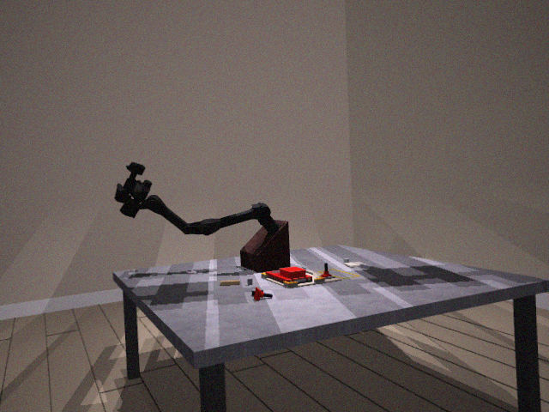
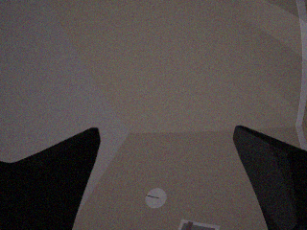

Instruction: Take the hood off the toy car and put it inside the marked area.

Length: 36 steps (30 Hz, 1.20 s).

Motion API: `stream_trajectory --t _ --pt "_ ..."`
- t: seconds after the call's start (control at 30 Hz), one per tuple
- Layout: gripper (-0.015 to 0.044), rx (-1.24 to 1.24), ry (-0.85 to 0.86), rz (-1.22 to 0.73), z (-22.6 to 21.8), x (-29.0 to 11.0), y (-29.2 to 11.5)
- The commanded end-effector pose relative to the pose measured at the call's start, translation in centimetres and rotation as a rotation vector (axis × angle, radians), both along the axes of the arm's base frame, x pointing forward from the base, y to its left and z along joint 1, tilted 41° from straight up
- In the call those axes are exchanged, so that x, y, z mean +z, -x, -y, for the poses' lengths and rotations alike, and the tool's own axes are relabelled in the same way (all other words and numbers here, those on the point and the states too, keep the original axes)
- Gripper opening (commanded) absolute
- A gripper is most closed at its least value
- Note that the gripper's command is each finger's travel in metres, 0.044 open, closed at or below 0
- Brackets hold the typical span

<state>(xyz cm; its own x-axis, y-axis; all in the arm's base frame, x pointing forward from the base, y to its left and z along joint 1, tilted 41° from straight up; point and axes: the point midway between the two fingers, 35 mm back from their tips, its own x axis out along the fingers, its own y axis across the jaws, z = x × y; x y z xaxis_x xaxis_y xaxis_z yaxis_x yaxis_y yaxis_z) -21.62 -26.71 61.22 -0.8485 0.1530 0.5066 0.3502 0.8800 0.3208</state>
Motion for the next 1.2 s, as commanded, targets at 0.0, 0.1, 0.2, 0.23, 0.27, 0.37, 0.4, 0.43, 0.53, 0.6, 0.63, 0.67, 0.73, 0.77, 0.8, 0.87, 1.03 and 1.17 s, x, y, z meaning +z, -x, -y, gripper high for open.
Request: stream_trajectory --t 0.0,0.1,0.2,0.23,0.27,0.37,0.4,0.43,0.53,0.6,0.63,0.67,0.73,0.77,0.8,0.87,1.03,1.17 --pt "0.044 0.0 0.073 -0.066 -2.5 1.5 -0.5" --pt "0.044 -0.003 0.094 -0.108 -3.5 2.3 -0.9" --pt "0.044 -0.012 0.098 -0.169 -4.4 3.1 -1.6" --pt "0.044 -0.014 0.116 -0.19 -5.1 3.5 -1.8" --pt "0.044 -0.015 0.141 -0.21 -6.0 4.0 -2.1" --pt "0.044 -0.019 0.216 -0.272 -8.9 5.2 -2.9" --pt "0.044 -0.02 0.241 -0.294 -9.8 5.6 -3.1" --pt "0.044 -0.022 0.265 -0.315 -10.8 5.9 -3.5" --pt "0.044 -0.026 0.336 -0.382 -13.7 6.9 -4.5" --pt "0.044 -0.029 0.382 -0.428 -15.6 7.4 -5.3" --pt "0.044 -0.031 0.404 -0.452 -16.5 7.7 -5.7" --pt "0.044 -0.033 0.426 -0.476 -17.5 7.9 -6.1" --pt "0.044 -0.036 0.468 -0.523 -19.3 8.3 -7.0" --pt "0.044 -0.037 0.488 -0.545 -20.2 8.4 -7.5" --pt "0.044 -0.038 0.508 -0.568 -21.0 8.5 -7.9" --pt "0.044 -0.04 0.547 -0.615 -22.7 8.7 -8.9" --pt "0.044 -0.047 0.637 -0.735 -26.8 8.9 -11.5" --pt "0.044 -0.056 0.704 -0.844 -30.1 8.9 -13.9"
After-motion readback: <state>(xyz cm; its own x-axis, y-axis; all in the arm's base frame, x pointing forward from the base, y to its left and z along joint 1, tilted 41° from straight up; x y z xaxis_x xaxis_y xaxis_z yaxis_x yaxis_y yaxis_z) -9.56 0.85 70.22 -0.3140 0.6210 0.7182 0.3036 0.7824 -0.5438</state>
